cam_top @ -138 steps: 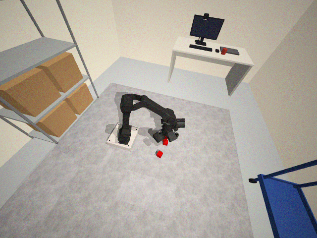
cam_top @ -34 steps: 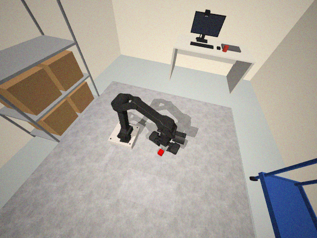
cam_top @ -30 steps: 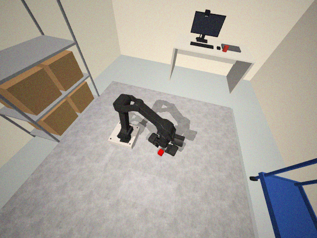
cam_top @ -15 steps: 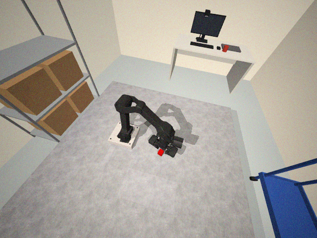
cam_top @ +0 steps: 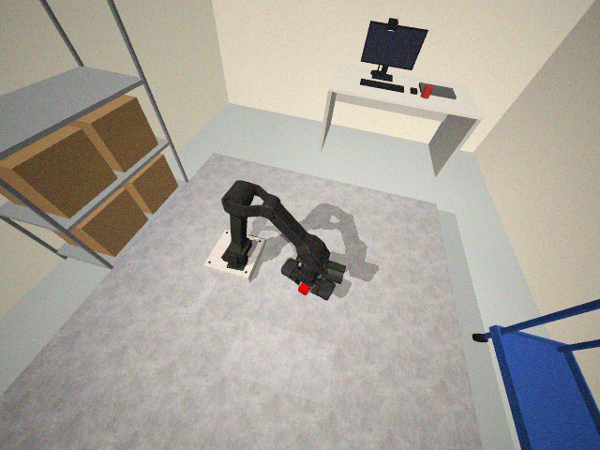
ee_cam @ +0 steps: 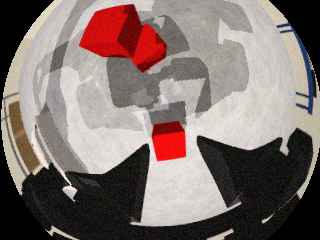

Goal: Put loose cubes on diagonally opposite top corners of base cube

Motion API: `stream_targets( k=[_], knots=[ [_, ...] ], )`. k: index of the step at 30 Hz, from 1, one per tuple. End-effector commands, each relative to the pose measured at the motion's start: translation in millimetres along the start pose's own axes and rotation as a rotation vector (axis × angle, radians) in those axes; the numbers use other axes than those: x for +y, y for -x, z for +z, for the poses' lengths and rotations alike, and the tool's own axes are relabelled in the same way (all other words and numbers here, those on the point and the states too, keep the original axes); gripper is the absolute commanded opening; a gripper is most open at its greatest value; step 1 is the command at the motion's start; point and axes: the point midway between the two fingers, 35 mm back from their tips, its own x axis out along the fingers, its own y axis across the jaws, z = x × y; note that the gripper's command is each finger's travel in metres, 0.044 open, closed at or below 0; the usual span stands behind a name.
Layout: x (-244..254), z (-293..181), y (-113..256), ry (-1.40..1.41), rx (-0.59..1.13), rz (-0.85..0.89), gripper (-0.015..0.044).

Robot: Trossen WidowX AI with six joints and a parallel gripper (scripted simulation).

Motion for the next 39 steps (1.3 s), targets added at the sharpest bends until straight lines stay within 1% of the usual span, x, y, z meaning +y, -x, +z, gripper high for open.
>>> stream_targets(
  k=[1, 3, 9, 15, 39],
  knots=[
    [3.7, -0.4, -9.4, 0.002, 0.0, 0.011, 0.0265],
    [3.8, -0.5, -10.5, 0.002, 0.0, 0.011, 0.0265],
    [3.8, -0.5, -10.5, 0.002, 0.0, 0.011, 0.0108],
    [2.6, -0.2, -6.1, 0.002, 0.0, 0.011, 0.0105],
    [-3.8, 0.6, 68.6, 0.002, 0.0, 0.01, 0.0105]
  ],
)
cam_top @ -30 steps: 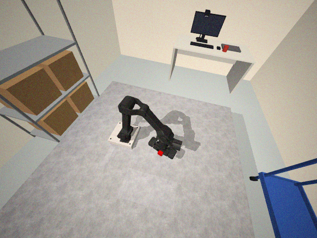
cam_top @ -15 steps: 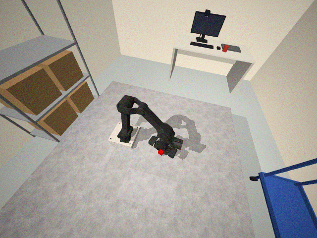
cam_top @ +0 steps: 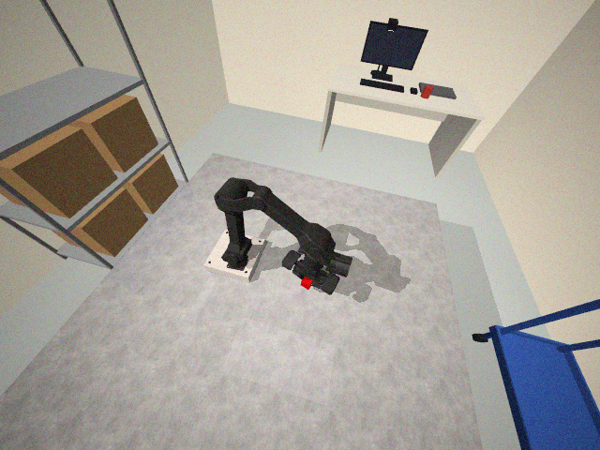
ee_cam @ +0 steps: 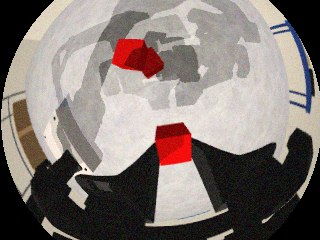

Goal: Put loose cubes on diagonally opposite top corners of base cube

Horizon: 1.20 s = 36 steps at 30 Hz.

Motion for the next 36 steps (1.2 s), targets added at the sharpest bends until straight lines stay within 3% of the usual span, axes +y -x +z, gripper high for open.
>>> stream_targets(
  k=[1, 14, 36],
  knots=[
    [-0.8, 0.3, 16.2, 0.005, -0.003, -0.006, 0.0105],
    [3.0, 0.2, 43.8, -0.015, -0.003, -0.006, 0.0105],
    [-2.3, 32.4, 40.8, -0.668, -0.008, -0.005, 0.0105]
  ],
)
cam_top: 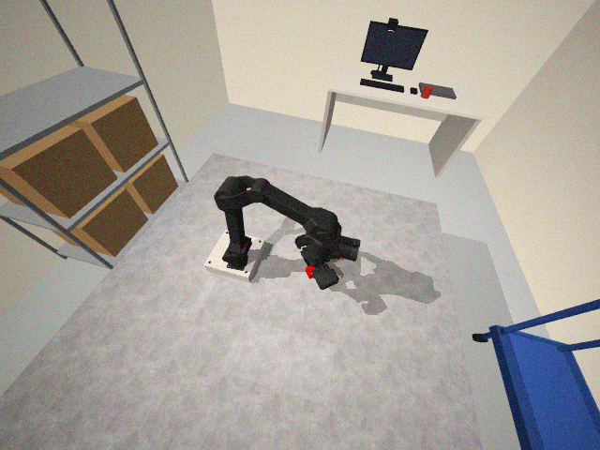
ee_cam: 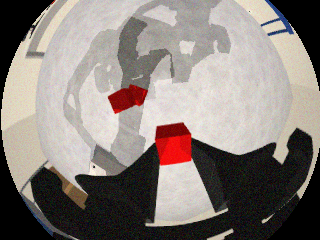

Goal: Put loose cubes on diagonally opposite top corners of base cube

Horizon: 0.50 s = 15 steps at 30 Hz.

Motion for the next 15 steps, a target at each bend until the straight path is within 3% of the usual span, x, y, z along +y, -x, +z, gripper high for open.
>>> stream_targets(
  k=[1, 15],
  knots=[
    [1.6, 8.3, 0.8, -0.13, -0.008, -0.004, 0.0105],
    [12.3, 27.2, -1.6, -0.549, -0.01, -0.001, 0.0105]
  ],
)
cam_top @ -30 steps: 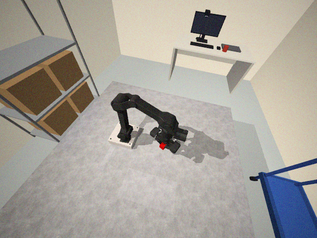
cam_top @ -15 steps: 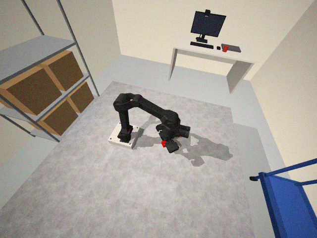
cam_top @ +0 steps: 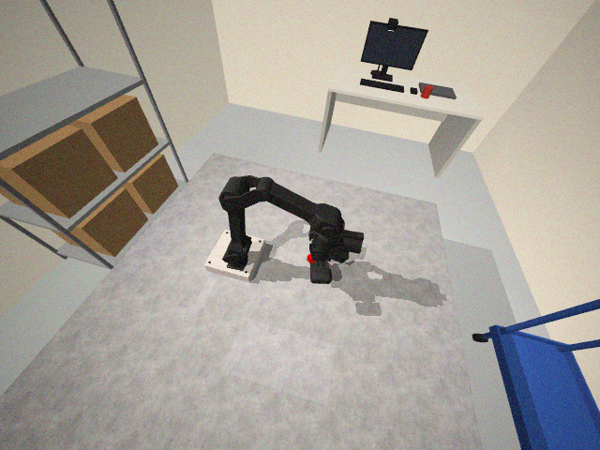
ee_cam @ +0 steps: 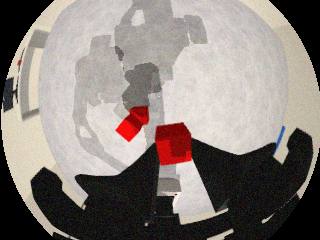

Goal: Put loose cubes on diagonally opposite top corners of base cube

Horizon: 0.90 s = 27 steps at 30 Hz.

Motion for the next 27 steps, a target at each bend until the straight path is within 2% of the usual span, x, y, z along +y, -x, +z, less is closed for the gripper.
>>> stream_targets(
  k=[1, 27],
  knots=[
    [5.8, 6.5, 0.6, -0.131, -0.009, 0.0, 0.0105],
    [41.6, 25.6, -4.5, -0.888, -0.008, 0.007, 0.0105]
  ],
)
